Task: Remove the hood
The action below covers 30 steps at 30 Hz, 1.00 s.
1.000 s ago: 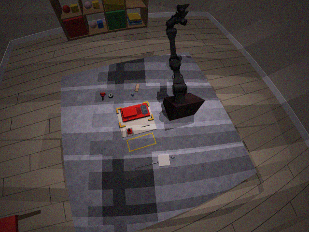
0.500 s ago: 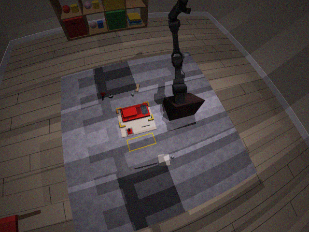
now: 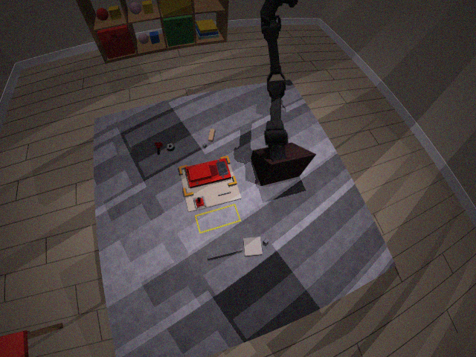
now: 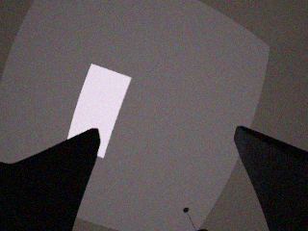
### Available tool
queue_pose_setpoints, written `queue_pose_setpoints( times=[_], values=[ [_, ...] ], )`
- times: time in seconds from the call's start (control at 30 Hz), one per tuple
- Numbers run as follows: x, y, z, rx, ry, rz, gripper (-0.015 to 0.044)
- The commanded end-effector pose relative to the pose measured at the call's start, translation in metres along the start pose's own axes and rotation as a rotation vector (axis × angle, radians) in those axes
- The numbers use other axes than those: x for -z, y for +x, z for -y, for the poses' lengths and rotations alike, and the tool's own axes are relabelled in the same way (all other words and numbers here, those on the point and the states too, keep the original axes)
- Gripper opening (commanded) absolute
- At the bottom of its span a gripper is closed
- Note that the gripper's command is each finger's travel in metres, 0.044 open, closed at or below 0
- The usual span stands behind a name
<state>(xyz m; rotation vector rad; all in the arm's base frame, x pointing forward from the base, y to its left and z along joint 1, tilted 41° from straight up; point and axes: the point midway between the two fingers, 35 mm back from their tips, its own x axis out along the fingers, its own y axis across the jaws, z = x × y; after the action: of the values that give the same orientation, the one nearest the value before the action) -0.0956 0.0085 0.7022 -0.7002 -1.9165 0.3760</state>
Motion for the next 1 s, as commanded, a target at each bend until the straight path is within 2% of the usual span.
queue_pose_setpoints(
  times=[0.0,0.47,0.73,0.97],
  values=[
    [0.02,0.012,-0.035,-0.075,0.077,-0.068,0.044],
    [0.094,0.022,-0.16,-0.309,0.315,-0.371,0.044],
    [0.135,0.005,-0.228,-0.418,0.432,-0.57,0.044],
    [0.171,-0.023,-0.283,-0.499,0.496,-0.764,0.044]
  ],
)
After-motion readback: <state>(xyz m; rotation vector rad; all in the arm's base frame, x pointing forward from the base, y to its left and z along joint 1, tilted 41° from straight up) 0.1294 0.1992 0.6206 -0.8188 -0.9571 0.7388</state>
